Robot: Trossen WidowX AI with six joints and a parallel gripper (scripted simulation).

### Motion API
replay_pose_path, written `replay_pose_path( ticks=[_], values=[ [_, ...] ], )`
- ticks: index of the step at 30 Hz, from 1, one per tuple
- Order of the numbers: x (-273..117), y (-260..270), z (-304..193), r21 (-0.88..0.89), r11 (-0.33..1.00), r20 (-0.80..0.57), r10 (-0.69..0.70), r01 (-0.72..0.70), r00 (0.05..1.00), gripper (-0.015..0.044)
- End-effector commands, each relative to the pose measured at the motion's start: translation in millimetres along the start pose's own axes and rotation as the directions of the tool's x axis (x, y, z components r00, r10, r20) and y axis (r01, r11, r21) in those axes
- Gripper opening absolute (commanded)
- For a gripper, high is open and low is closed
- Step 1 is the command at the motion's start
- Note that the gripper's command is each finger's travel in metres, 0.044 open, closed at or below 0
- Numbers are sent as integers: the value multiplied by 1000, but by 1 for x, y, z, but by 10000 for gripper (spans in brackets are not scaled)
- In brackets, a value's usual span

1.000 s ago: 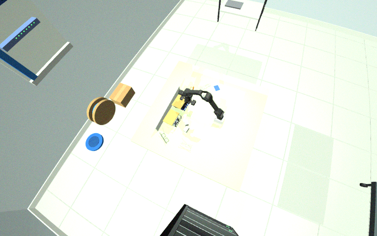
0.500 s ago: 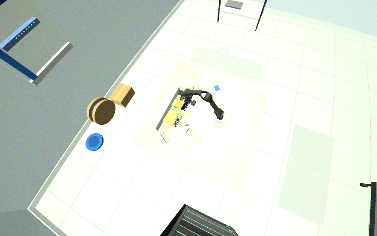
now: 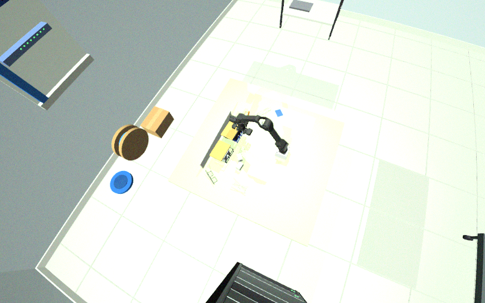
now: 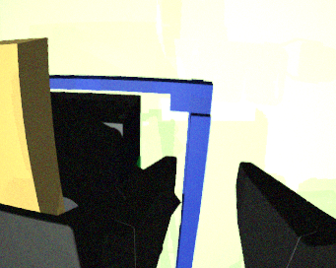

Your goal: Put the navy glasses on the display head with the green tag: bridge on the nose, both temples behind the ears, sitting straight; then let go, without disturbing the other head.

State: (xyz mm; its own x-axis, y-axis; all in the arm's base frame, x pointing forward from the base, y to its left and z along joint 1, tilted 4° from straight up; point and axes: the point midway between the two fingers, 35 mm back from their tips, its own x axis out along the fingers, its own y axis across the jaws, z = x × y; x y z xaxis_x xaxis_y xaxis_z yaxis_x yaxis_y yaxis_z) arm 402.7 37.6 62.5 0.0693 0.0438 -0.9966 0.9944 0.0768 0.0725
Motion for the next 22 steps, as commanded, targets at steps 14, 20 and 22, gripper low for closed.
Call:
replay_pose_path(
  ticks=[14,20,22],
  values=[
    [-34,-22,-1,-1,1000,8,16,-16,1000,107],
    [-38,-39,-1,-1,1000,8,15,-15,1000,107],
    [-43,-48,-1,-1,1000,8,14,-14,1000,107]
  ],
)
